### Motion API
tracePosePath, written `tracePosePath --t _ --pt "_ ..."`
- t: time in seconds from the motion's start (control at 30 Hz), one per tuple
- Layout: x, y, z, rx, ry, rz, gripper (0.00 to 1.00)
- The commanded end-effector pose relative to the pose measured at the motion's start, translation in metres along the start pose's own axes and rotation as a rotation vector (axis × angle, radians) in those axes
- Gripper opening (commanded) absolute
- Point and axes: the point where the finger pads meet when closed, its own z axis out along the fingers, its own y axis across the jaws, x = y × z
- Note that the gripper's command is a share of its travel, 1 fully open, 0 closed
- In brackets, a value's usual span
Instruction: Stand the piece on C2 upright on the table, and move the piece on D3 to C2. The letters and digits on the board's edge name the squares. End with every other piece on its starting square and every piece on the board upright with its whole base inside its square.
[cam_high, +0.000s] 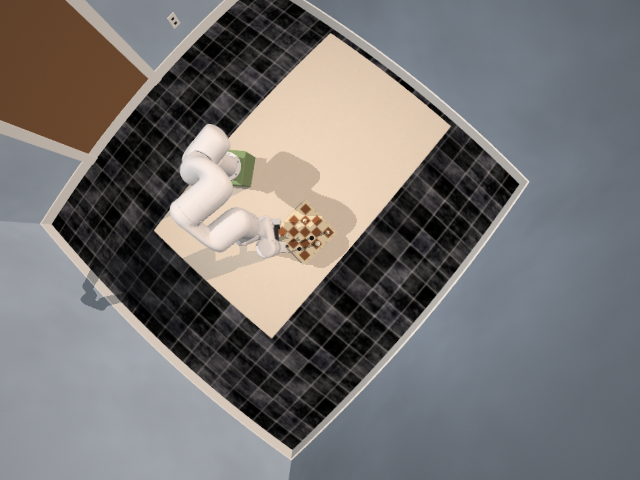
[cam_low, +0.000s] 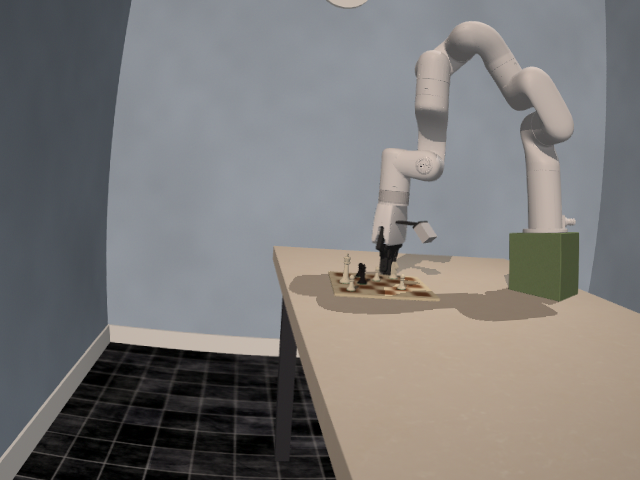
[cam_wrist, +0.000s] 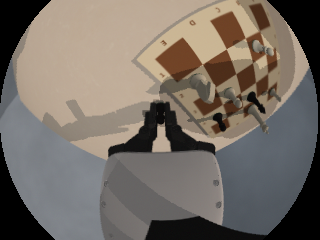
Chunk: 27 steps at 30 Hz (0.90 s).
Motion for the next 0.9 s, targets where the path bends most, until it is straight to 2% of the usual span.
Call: tracePosePath --t 0.0,0.5,0.53,0.6,0.63,0.77,0.8,0.87 --pt "-0.0011 0.0007 -0.0008 -0.002 -0.003 0.000 0.00" --pt "-0.0011 0.0007 -0.0008 -0.002 -0.003 0.000 0.00" --pt "-0.0011 0.0007 -0.0008 -0.002 -0.003 0.000 0.07" --pt "-0.0011 0.0007 -0.0008 -0.002 -0.003 0.000 0.07" --pt "-0.0011 0.0007 -0.0008 -0.002 -0.003 0.000 0.14" --pt "-0.0011 0.0007 -0.0008 -0.002 -0.003 0.000 0.14" --pt "-0.0011 0.0007 -0.0008 -0.002 -0.003 0.000 0.21" --pt "-0.0011 0.0007 -0.0008 -0.002 -0.003 0.000 0.21"
